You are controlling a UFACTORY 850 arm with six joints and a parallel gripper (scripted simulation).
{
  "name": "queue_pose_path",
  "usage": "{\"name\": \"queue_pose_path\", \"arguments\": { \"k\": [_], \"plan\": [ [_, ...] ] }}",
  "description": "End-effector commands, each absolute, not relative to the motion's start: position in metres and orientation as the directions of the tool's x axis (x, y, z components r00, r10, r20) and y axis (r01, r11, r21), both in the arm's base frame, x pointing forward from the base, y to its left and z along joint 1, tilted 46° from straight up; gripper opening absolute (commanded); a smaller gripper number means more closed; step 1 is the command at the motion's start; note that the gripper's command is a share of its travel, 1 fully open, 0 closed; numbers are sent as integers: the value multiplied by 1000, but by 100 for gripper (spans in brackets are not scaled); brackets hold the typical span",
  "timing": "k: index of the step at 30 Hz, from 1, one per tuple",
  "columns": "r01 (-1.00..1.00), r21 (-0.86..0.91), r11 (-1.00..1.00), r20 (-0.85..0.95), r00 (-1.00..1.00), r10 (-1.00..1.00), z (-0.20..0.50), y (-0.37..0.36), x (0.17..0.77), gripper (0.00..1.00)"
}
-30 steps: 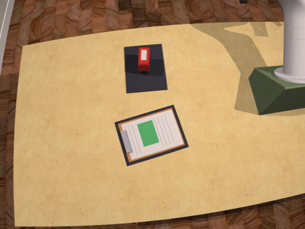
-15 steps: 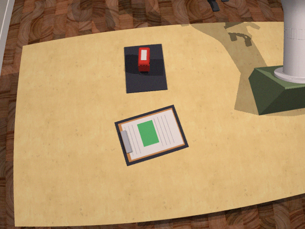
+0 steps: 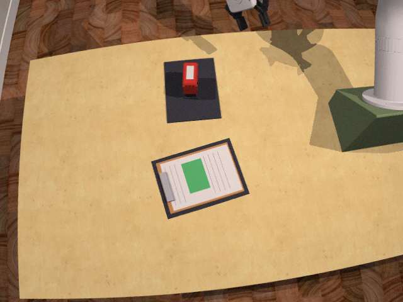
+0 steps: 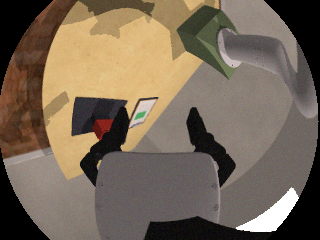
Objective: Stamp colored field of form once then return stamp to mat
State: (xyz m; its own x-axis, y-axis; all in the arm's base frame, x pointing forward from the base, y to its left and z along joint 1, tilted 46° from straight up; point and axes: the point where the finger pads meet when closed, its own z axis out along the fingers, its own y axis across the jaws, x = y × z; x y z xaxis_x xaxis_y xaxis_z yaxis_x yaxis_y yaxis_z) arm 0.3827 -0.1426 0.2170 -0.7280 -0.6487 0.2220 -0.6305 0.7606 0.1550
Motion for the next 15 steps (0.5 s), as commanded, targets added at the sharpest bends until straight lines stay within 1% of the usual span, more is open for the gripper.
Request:
{"name": "queue_pose_path", "arguments": {
  "k": [1,2,5,8,10,11,12,15],
  "plan": [
    [-716,80,693,317,-641,-699,203,-141,412,100],
    [-763,48,645,353,-591,-725,196,-138,428,100],
    [-763,48,645,353,-591,-725,196,-138,428,100],
    [-839,-8,544,422,-496,-759,184,-133,458,100],
    [-839,-8,544,422,-496,-759,184,-133,458,100],
    [-870,-31,491,454,-450,-769,179,-130,473,100],
    [-870,-31,491,454,-450,-769,179,-130,473,100],
    [-919,-66,389,516,-365,-775,168,-126,499,100]
  ]
}}
